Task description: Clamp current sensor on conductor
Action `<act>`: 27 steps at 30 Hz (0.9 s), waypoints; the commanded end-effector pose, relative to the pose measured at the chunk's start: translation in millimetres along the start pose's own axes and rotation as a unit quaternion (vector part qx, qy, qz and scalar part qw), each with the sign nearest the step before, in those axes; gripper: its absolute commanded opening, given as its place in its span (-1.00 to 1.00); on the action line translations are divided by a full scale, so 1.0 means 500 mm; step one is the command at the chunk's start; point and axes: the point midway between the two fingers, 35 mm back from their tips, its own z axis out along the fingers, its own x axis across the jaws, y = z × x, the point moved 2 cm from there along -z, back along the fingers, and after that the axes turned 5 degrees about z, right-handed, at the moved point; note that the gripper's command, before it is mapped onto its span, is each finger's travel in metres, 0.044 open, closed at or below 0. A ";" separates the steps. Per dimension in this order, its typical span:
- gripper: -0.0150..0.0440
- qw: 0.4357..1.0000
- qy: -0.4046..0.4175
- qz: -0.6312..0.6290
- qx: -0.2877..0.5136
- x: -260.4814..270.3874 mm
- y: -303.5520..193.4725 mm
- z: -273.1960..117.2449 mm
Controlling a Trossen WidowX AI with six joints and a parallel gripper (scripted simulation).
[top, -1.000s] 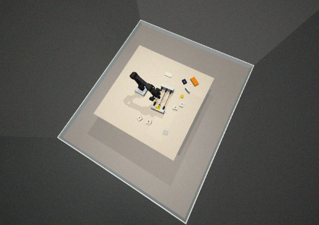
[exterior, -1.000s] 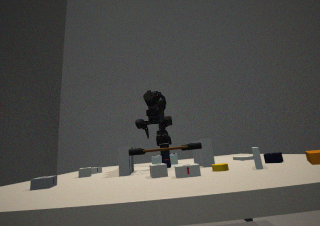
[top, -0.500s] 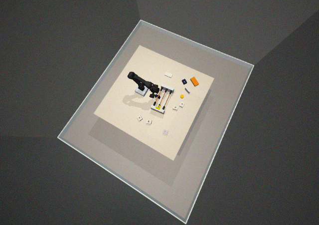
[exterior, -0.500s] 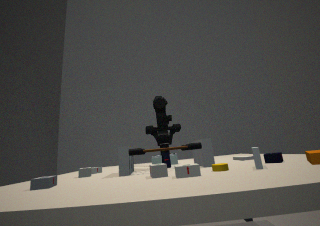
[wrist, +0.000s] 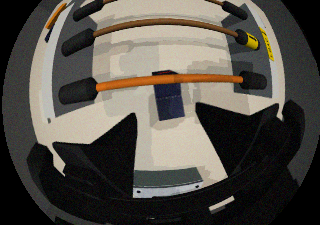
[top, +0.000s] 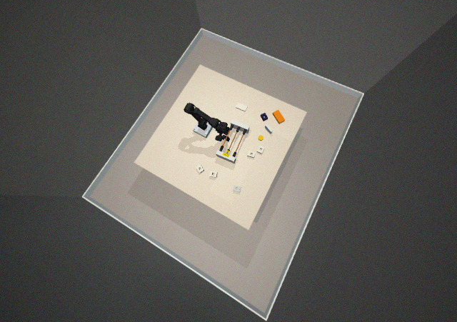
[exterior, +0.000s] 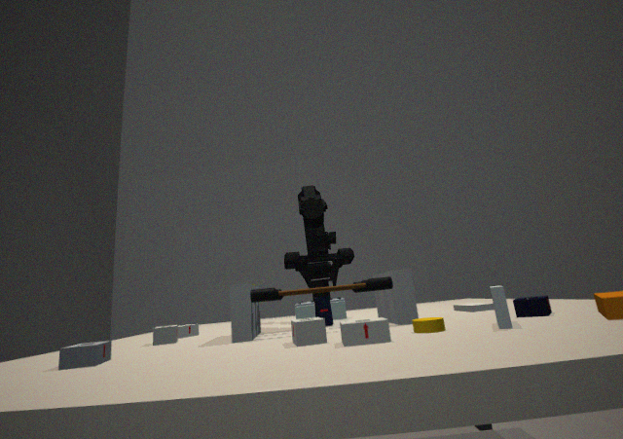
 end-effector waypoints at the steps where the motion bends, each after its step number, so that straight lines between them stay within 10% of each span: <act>1: 0.50 1.000 0.002 -0.001 0.003 0.001 -0.002 0.016; 27: 0.20 1.000 0.000 -0.001 0.001 0.001 -0.004 0.054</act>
